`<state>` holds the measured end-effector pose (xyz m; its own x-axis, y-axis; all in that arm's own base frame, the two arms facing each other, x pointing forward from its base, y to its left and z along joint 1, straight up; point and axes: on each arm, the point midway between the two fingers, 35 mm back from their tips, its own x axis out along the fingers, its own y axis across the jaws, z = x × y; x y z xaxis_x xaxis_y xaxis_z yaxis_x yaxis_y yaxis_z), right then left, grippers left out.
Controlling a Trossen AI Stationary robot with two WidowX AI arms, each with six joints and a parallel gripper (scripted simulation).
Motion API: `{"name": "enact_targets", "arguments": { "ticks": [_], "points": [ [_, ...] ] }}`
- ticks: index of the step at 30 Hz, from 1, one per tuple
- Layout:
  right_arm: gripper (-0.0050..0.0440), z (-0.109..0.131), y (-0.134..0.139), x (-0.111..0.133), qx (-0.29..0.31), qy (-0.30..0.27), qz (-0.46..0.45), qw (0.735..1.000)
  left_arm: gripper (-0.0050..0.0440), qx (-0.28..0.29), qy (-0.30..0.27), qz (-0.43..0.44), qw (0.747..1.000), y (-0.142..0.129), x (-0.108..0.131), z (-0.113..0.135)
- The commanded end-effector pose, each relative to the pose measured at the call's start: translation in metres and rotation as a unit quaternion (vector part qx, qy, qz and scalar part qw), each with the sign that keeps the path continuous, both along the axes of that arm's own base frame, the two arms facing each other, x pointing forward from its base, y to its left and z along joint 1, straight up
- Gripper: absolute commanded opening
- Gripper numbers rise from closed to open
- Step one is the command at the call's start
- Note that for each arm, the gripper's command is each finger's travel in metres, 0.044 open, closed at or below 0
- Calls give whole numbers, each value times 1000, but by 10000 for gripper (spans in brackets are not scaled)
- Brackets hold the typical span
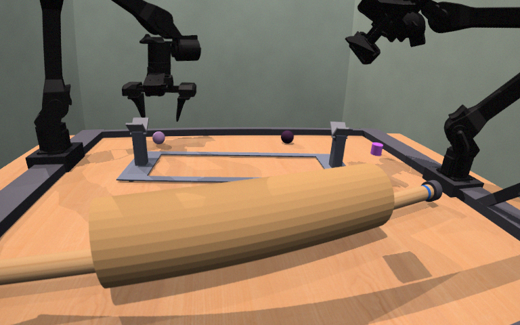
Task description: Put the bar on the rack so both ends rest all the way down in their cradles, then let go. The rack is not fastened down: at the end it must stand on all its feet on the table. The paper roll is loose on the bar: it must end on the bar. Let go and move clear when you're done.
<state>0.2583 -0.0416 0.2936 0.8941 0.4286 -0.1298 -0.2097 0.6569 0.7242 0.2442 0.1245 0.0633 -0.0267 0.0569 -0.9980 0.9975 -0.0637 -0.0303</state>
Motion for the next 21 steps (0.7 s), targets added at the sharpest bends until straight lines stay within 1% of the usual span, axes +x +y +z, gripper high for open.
{"name": "enact_targets", "arguments": {
  "ticks": [1,18,19,21],
  "points": [
    [440,6,1,-1,-6,-7,0,1000,440,6,-12,0,1000,2,3,7],
    [440,6,1,-1,-6,-7,0,1000,440,6,-12,0,1000,2,3,7],
    [440,6,1,-1,-6,-7,0,1000,400,6,-12,0,1000,2,3,7],
    [440,6,1,-1,-6,-7,0,1000,400,6,-12,0,1000,2,3,7]
  ]
}}
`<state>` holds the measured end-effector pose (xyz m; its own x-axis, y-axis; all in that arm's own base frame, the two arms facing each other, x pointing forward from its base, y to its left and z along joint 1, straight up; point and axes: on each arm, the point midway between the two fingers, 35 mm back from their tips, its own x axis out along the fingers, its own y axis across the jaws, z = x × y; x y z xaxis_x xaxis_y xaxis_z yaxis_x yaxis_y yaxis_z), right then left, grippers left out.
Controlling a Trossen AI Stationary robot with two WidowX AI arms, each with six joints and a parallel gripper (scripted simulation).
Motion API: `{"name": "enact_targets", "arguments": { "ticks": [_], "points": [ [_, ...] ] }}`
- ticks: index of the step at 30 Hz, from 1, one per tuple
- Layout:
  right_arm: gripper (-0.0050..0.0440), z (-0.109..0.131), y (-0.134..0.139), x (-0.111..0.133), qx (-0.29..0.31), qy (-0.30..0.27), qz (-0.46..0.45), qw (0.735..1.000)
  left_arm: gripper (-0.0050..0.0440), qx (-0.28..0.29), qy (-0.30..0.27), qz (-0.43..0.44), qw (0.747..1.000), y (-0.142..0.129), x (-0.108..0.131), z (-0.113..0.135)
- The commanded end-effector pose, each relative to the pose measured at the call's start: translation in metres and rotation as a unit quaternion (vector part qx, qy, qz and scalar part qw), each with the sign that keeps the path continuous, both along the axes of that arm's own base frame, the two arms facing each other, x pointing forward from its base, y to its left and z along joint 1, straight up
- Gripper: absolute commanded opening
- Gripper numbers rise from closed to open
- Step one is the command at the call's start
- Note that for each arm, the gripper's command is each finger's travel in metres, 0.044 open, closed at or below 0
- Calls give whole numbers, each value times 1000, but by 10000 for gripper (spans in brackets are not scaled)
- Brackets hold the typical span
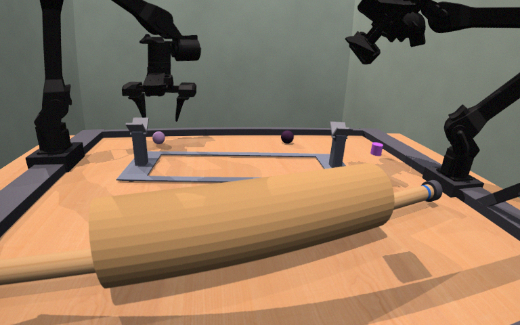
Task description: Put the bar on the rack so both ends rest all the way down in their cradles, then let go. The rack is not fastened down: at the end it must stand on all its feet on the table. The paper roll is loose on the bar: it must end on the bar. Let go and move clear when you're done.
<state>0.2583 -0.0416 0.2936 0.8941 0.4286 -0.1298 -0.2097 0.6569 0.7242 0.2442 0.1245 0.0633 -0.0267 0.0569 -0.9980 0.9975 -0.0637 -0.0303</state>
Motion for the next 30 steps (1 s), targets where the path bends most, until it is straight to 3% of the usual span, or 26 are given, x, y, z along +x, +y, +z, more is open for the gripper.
{"name": "enact_targets", "arguments": {
  "ticks": [1,14,15,30],
  "points": [
    [440,6,1,-1,-6,-7,0,1000,400,6,-12,0,1000,2,3,7],
    [440,6,1,-1,-6,-7,0,1000,400,6,-12,0,1000,2,3,7],
    [400,6,1,-1,-6,-7,0,1000,400,6,-12,0,1000,2,3,7],
    [400,6,1,-1,-6,-7,0,1000,400,6,-12,0,1000,2,3,7]
  ]
}}
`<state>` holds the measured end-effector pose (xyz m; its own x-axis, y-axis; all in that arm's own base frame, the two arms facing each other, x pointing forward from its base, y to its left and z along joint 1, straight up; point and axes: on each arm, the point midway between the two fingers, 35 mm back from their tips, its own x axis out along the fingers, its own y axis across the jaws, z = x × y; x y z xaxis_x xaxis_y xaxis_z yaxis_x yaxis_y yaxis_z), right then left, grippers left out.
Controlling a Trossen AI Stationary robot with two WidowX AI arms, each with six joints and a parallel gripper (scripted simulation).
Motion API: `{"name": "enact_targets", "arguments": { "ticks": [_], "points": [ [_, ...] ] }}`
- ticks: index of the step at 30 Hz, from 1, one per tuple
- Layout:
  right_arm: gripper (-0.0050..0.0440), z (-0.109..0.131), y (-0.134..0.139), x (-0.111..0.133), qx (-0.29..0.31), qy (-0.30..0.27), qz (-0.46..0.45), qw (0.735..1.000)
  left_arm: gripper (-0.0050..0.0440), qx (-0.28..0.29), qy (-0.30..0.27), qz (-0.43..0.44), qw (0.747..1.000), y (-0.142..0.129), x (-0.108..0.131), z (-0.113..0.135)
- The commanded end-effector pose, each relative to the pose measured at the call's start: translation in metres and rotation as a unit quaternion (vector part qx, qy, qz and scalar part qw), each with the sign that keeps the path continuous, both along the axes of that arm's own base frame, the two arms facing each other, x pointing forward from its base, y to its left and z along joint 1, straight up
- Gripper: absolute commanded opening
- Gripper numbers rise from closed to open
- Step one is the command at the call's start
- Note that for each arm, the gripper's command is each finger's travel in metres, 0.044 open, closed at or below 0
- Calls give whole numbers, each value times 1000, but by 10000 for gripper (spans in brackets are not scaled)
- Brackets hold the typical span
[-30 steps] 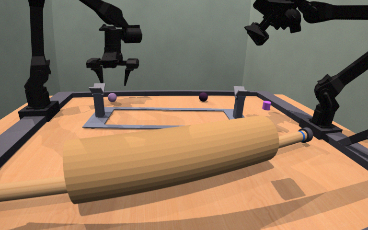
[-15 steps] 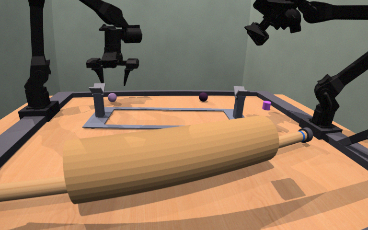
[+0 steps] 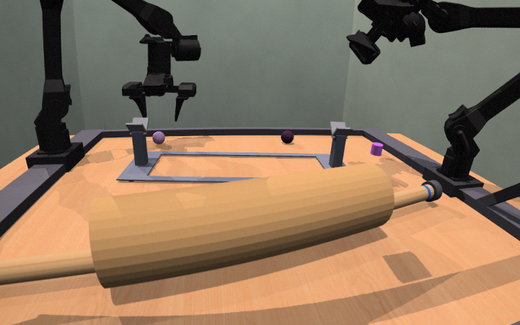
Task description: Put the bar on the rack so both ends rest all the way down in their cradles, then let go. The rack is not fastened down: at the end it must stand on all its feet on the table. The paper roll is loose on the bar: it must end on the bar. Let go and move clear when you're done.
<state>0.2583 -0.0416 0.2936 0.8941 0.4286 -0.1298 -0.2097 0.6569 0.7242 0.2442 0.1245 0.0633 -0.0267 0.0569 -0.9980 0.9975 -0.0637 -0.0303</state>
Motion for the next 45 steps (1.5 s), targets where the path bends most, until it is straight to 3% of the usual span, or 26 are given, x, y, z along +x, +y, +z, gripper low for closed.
{"name": "enact_targets", "arguments": {
  "ticks": [1,22,32,38,45],
  "points": [
    [400,6,1,-1,-6,-7,0,1000,400,6,-12,0,1000,2,3,7],
    [400,-24,15,16,-5,55,6,998,400,28,-40,134,990,-33,47,18],
    [400,-49,31,26,-23,110,14,994,400,39,-70,257,963,-73,76,27],
    [400,-51,34,27,-27,116,15,993,400,40,-76,277,957,-81,80,28],
    [400,-78,49,29,-48,167,27,984,400,35,-105,364,925,-118,99,36]
  ]
}}
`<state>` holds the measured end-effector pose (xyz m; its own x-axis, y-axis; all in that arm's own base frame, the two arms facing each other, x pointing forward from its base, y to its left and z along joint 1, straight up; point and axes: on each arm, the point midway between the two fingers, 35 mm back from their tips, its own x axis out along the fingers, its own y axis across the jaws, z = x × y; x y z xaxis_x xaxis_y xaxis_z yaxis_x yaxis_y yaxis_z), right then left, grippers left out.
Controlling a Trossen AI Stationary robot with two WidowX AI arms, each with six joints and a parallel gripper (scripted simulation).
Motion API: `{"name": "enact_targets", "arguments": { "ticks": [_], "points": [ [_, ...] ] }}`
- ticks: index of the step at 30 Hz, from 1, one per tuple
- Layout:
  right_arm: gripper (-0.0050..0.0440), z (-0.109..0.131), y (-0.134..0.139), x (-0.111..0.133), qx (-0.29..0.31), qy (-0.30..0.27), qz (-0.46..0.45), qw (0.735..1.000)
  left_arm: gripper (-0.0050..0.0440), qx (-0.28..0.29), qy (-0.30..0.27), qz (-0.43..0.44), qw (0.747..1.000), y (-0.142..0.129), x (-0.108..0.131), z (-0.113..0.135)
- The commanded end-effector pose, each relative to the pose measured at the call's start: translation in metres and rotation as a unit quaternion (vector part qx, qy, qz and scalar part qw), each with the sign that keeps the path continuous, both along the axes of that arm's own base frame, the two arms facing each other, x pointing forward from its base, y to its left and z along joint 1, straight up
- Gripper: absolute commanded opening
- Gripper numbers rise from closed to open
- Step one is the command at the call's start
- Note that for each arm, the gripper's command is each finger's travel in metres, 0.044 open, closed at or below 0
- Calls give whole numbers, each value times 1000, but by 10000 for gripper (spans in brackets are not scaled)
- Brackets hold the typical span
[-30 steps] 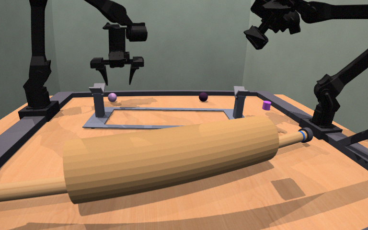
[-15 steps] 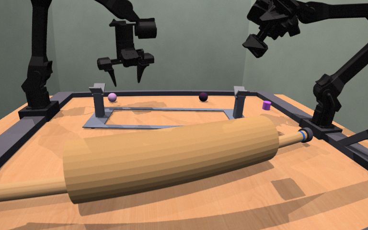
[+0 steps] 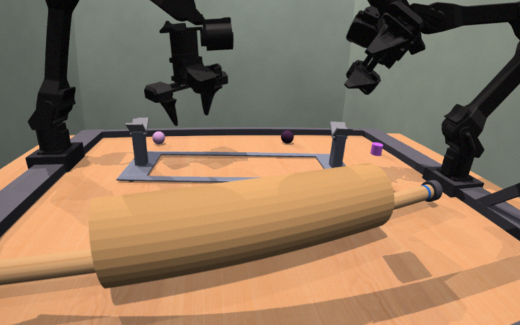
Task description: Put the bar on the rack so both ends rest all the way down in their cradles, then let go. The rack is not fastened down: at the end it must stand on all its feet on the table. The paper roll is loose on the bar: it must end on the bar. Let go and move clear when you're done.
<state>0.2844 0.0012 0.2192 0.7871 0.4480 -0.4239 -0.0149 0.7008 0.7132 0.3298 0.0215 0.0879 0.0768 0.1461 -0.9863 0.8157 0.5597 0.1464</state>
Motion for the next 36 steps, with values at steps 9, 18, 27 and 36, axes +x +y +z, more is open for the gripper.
{"name": "enact_targets", "arguments": {
  "ticks": [9,18,27,36],
  "points": [
    [400,-16,15,2,-31,39,16,999,400,1,-46,101,994,-41,22,15],
    [400,-45,33,-3,-74,97,41,992,400,-18,-92,209,973,-93,33,24],
    [400,-56,41,-7,-98,120,54,986,400,-31,-112,263,958,-121,35,28],
    [400,-83,56,-21,-158,174,89,968,400,-71,-150,370,914,-180,33,37]
  ]
}}
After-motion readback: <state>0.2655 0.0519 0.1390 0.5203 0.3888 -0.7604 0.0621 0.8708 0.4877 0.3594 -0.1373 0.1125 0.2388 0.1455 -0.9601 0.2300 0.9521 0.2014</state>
